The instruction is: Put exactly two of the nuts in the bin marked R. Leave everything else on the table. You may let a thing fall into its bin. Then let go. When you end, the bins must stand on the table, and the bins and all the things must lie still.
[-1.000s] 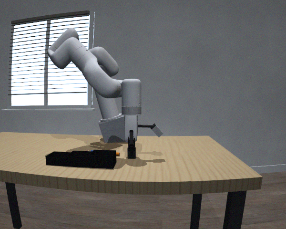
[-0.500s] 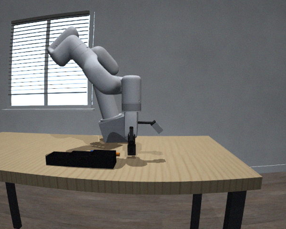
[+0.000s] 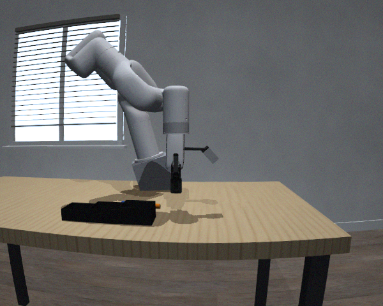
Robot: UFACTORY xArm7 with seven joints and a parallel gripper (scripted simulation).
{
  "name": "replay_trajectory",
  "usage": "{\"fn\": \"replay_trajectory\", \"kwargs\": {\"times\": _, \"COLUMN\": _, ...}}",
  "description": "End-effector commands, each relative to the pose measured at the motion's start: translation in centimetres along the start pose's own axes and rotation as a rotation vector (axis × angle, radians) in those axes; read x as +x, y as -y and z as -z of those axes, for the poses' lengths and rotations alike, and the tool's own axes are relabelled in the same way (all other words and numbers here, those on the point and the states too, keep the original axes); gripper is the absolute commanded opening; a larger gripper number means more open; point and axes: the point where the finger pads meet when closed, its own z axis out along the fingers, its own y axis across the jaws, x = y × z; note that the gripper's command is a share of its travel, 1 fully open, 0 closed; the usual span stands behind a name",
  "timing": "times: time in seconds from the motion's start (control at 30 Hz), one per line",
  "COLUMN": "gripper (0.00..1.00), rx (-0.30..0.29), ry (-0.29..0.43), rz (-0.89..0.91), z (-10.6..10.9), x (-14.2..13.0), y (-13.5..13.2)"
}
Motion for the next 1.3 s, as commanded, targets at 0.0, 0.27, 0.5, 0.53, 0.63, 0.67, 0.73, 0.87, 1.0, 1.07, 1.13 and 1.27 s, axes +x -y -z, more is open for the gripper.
{"fn": "replay_trajectory", "kwargs": {"times": 0.0, "gripper": 0.0, "rx": -0.003, "ry": -0.002, "rz": 0.001, "z": 0.5, "x": 0.1, "y": -0.1}}
{"fn": "replay_trajectory", "kwargs": {"times": 0.27, "gripper": 0.0, "rx": -0.003, "ry": -0.002, "rz": 0.001, "z": 0.5, "x": 0.1, "y": -0.1}}
{"fn": "replay_trajectory", "kwargs": {"times": 0.5, "gripper": 0.0, "rx": -0.003, "ry": -0.002, "rz": 0.001, "z": 1.2, "x": 0.1, "y": -0.1}}
{"fn": "replay_trajectory", "kwargs": {"times": 0.53, "gripper": 0.0, "rx": -0.003, "ry": -0.002, "rz": 0.001, "z": 1.2, "x": 0.1, "y": -0.1}}
{"fn": "replay_trajectory", "kwargs": {"times": 0.63, "gripper": 0.0, "rx": -0.003, "ry": -0.002, "rz": 0.001, "z": 1.2, "x": -1.1, "y": -0.5}}
{"fn": "replay_trajectory", "kwargs": {"times": 0.67, "gripper": 0.0, "rx": -0.003, "ry": -0.002, "rz": 0.001, "z": 1.2, "x": -1.6, "y": -0.7}}
{"fn": "replay_trajectory", "kwargs": {"times": 0.73, "gripper": 0.0, "rx": -0.004, "ry": -0.002, "rz": 0.001, "z": 1.2, "x": -2.8, "y": -1.0}}
{"fn": "replay_trajectory", "kwargs": {"times": 0.87, "gripper": 0.0, "rx": -0.004, "ry": -0.002, "rz": 0.001, "z": 1.1, "x": -5.1, "y": -1.7}}
{"fn": "replay_trajectory", "kwargs": {"times": 1.0, "gripper": 0.0, "rx": -0.004, "ry": -0.002, "rz": 0.001, "z": 1.2, "x": -6.2, "y": -2.1}}
{"fn": "replay_trajectory", "kwargs": {"times": 1.07, "gripper": 0.0, "rx": -0.004, "ry": -0.001, "rz": 0.001, "z": 1.1, "x": -7.4, "y": -2.4}}
{"fn": "replay_trajectory", "kwargs": {"times": 1.13, "gripper": 0.0, "rx": -0.004, "ry": -0.001, "rz": 0.001, "z": 1.1, "x": -8.5, "y": -2.8}}
{"fn": "replay_trajectory", "kwargs": {"times": 1.27, "gripper": 0.0, "rx": -0.004, "ry": -0.001, "rz": 0.001, "z": 1.1, "x": -10.8, "y": -3.5}}
